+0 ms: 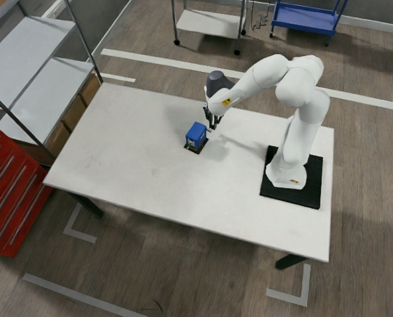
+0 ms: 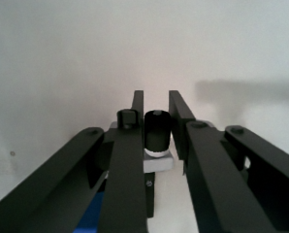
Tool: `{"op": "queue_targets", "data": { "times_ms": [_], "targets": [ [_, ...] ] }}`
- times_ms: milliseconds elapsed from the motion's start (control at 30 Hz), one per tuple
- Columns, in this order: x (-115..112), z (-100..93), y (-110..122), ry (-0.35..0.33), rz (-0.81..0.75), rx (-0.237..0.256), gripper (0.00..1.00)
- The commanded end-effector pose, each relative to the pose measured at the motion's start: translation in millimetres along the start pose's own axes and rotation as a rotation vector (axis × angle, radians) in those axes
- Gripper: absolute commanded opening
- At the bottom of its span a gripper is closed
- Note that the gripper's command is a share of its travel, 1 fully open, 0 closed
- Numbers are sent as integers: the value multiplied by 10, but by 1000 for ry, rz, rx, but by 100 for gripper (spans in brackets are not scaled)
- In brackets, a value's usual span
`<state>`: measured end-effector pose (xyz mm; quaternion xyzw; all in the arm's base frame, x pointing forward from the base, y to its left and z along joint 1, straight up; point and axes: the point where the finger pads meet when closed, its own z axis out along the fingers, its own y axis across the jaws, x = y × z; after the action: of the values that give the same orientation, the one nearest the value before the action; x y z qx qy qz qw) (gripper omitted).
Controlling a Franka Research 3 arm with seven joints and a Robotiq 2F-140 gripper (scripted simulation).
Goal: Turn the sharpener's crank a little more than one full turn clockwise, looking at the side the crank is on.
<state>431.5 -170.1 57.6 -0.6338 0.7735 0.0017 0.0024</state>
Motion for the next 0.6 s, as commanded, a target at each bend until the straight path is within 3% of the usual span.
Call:
{"op": "queue_targets", "data": {
  "times_ms": [0, 567],
  "targets": [
    [4, -61, 14, 2, 12, -3, 10],
    [4, -257, -13, 2, 12, -3, 10]
  ]
}}
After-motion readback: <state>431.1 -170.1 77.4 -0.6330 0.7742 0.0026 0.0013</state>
